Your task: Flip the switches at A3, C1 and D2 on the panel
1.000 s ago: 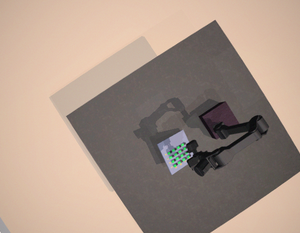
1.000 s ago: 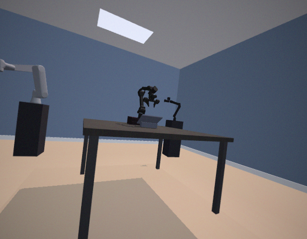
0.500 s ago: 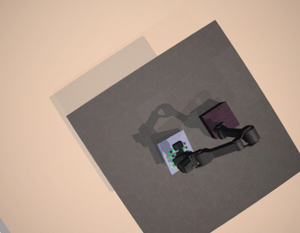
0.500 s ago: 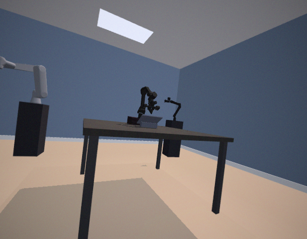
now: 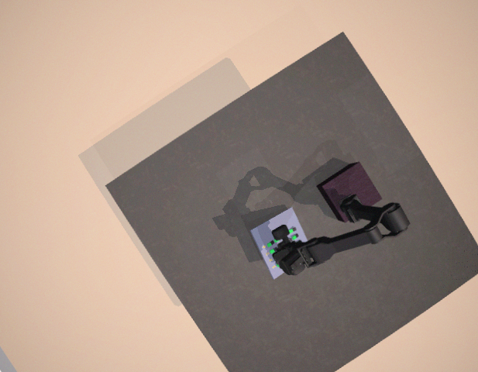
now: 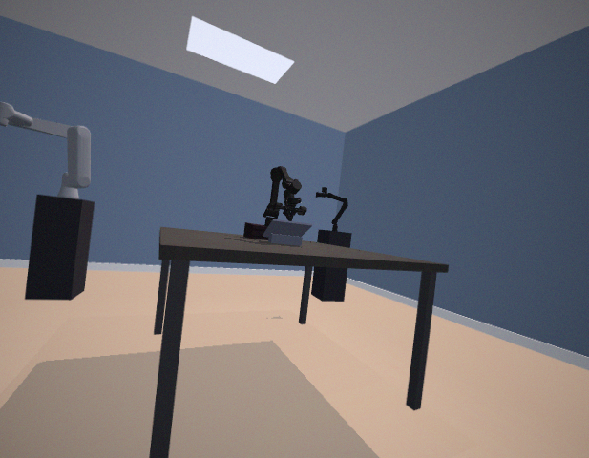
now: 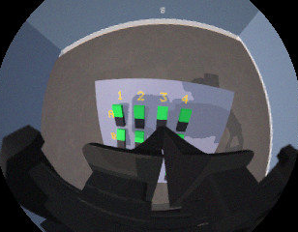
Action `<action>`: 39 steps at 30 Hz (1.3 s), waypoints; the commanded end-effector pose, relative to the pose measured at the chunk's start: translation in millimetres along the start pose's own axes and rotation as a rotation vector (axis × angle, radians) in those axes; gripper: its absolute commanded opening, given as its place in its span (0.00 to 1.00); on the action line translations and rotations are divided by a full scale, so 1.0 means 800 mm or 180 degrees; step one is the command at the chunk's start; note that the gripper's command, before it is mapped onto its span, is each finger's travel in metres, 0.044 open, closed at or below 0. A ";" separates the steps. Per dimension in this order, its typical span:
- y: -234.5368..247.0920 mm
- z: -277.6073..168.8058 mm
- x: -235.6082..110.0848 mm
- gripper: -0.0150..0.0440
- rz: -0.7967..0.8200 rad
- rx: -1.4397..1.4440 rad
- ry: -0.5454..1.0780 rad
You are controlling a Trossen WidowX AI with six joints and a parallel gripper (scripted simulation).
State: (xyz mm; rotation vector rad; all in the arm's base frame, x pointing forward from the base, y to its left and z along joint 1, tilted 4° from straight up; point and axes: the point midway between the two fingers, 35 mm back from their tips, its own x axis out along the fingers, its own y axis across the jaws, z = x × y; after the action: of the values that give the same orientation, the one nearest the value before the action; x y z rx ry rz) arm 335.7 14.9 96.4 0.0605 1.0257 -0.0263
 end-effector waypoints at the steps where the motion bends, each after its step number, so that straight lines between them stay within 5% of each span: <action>1: 0.000 -0.003 0.008 0.25 0.0010 -0.0019 0.0015; 39: 0.000 -0.003 0.014 0.25 0.0010 -0.0019 0.0014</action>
State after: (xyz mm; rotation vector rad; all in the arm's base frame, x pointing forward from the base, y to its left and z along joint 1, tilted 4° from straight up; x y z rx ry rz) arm 339.3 15.1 86.0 0.0609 1.0308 -0.0255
